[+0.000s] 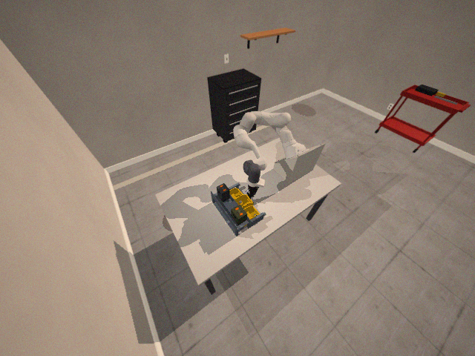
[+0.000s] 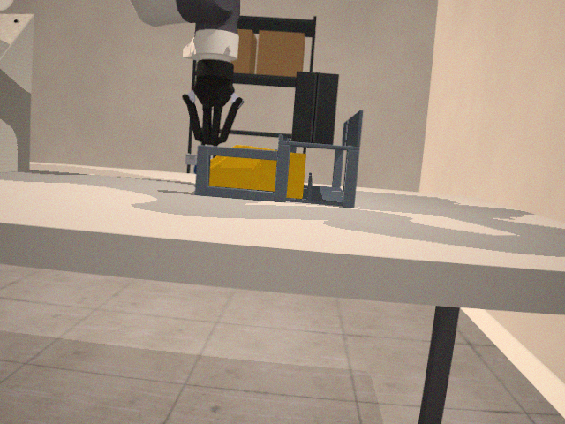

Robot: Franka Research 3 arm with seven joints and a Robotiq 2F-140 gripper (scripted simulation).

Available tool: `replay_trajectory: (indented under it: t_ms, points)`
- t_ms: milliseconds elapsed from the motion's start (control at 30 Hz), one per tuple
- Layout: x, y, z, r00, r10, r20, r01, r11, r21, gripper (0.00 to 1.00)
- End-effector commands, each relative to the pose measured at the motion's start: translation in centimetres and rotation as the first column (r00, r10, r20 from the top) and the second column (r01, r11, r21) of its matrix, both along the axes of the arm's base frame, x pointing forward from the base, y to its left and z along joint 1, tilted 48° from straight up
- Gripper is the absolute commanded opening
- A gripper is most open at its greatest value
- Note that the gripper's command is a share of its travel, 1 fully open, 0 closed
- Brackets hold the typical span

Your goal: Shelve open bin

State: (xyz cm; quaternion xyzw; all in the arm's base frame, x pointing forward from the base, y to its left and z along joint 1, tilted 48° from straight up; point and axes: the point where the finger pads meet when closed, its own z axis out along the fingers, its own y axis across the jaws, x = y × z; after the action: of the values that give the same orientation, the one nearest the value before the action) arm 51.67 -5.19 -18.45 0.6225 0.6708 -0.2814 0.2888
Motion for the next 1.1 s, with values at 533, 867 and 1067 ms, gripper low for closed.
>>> replay_trajectory:
  t_ms: [533, 867, 1067]
  points:
    - [1.1, 0.2, 0.0, 1.0, 0.008, -0.011, -0.008, 1.0, -0.002, 0.0]
    - [1.4, 0.3, 0.0, 1.0, 0.008, -0.011, -0.008, 1.0, -0.002, 0.0]
    - [1.6, 0.3, 0.0, 1.0, 0.008, -0.011, -0.008, 1.0, -0.002, 0.0]
